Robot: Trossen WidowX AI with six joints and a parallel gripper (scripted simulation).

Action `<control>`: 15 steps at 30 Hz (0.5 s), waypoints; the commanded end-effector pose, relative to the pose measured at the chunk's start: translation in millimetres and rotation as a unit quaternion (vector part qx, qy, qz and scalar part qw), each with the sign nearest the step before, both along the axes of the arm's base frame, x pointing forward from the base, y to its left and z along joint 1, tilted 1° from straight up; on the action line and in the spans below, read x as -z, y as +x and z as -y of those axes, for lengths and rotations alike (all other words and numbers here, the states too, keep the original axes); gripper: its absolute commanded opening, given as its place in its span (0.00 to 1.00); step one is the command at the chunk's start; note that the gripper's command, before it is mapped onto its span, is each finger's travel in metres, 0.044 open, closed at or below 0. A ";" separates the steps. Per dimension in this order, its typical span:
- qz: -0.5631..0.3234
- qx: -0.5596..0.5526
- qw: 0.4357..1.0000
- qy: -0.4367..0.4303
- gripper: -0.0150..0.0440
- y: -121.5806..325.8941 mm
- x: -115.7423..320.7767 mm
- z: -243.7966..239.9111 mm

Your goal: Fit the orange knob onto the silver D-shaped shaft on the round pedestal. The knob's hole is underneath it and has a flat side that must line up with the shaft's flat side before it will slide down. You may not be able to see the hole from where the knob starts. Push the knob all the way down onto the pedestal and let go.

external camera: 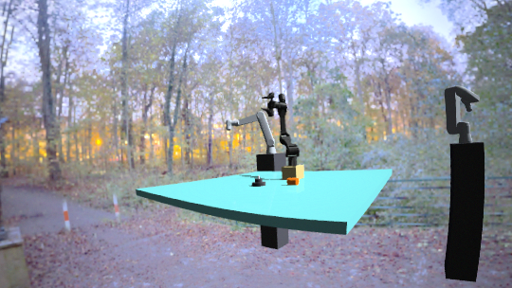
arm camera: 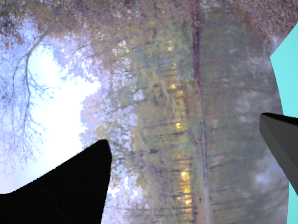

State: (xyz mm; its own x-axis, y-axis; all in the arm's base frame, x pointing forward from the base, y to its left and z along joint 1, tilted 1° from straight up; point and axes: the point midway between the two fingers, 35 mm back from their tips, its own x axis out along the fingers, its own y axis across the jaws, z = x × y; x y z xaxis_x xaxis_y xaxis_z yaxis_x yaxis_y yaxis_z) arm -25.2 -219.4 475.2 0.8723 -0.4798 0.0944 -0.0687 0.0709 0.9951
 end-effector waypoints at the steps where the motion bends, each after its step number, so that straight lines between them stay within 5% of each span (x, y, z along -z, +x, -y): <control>1: -0.003 -0.002 1.000 -0.004 0.98 1.8 -0.8 -1.9; 9: -0.139 -0.086 0.961 -0.223 1.00 91.3 -19.0 -101.0; 15: -0.268 -0.152 0.845 -0.437 1.00 170.1 -0.3 -191.4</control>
State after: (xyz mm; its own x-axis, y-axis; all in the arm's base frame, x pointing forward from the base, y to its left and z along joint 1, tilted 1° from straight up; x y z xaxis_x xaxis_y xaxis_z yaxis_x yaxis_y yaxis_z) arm 112.2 -66.6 489.3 0.9709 -0.2274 -0.0747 0.2203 0.7270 0.6503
